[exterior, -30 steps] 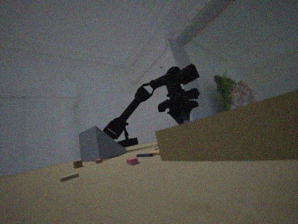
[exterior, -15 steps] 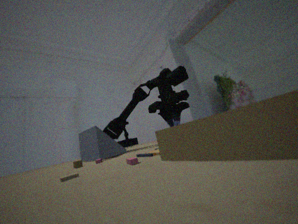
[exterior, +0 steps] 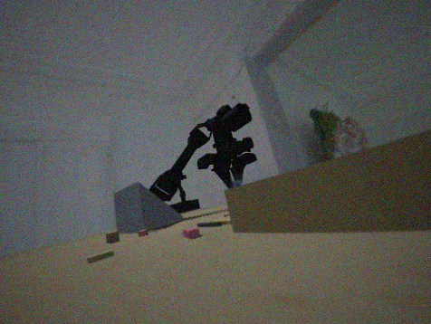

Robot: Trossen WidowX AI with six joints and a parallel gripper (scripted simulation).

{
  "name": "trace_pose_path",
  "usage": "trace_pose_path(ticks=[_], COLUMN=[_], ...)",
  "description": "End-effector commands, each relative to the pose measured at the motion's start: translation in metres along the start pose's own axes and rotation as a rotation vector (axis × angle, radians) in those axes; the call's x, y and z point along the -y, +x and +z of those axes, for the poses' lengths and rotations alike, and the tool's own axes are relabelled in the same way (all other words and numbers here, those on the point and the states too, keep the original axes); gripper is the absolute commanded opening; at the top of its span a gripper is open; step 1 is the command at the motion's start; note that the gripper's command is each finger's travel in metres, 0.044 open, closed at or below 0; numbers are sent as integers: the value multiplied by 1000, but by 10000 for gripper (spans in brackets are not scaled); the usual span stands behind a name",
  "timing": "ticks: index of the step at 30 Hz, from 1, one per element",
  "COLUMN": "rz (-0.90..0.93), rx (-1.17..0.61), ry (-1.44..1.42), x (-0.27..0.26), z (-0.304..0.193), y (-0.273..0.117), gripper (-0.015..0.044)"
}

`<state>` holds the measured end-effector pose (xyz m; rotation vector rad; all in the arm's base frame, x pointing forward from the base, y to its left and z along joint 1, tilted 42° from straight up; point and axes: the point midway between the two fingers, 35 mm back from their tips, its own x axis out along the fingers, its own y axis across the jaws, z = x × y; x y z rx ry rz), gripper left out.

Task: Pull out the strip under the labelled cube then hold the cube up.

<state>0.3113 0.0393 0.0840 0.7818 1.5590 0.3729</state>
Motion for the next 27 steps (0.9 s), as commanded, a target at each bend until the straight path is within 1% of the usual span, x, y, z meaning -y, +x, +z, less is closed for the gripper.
trace_pose_path(ticks=[1, 6, 13, 27], rz=[-4, -4, -6, -6], rx=[-5, -5, -5, -5], ry=[-1, -1, -1, -1], x=[9, 10, 10, 10], z=[-15, -16, -16, -16], y=[3, 0, -32, -33], gripper=[0, 0, 0, 0])
